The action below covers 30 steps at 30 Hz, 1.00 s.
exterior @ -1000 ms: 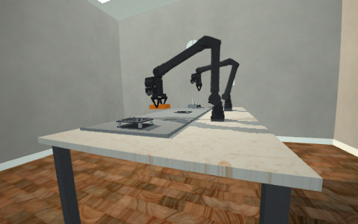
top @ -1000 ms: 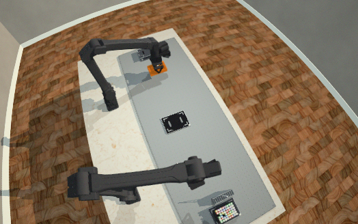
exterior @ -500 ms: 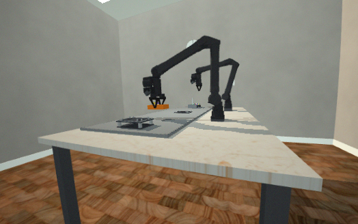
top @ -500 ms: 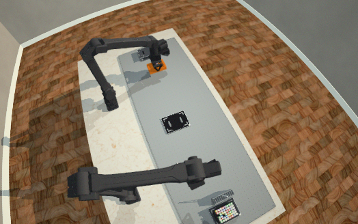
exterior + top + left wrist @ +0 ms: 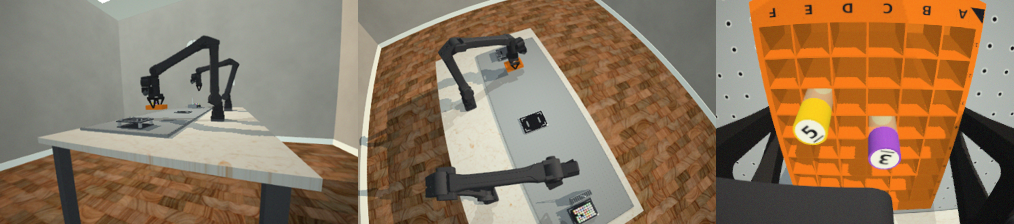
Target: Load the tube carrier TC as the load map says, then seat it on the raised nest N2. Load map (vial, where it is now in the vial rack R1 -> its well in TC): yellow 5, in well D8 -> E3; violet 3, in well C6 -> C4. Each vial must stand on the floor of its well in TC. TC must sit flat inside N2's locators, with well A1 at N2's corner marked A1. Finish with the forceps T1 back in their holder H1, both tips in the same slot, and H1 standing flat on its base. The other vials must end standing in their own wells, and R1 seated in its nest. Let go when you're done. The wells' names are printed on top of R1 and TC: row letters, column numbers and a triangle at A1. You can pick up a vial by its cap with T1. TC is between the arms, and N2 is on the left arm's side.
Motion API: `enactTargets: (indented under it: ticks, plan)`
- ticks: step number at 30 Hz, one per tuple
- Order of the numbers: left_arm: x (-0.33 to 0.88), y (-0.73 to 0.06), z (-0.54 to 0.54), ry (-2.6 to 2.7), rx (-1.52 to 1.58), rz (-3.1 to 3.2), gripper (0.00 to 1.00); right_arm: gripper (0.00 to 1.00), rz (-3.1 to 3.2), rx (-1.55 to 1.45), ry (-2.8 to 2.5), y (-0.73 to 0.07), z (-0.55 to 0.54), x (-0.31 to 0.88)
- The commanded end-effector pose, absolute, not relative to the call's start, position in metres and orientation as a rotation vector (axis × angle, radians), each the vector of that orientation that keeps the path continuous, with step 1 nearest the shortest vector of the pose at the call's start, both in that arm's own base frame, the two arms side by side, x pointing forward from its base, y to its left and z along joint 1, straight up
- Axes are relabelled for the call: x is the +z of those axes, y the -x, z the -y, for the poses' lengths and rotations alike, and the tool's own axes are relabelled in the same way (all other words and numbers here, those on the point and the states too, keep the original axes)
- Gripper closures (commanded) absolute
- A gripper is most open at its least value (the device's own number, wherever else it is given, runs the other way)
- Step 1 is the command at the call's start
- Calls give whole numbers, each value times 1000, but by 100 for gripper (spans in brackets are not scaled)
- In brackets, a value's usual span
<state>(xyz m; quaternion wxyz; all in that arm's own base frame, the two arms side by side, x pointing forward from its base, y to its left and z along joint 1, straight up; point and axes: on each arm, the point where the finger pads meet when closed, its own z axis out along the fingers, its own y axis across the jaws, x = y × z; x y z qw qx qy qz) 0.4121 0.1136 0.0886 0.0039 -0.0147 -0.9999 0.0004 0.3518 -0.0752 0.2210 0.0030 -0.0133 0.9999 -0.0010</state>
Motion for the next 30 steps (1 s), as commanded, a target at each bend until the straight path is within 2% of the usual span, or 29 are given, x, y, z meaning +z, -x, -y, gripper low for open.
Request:
enactTargets:
  ticks: [1,30]
  plan:
    - [107,-433,-130,49,-14,3174,100,76,-3106,-12,19,-360,78,233]
    - [106,-435,-173,49,-19,3174,100,76,-3106,-12,19,-360,78,233]
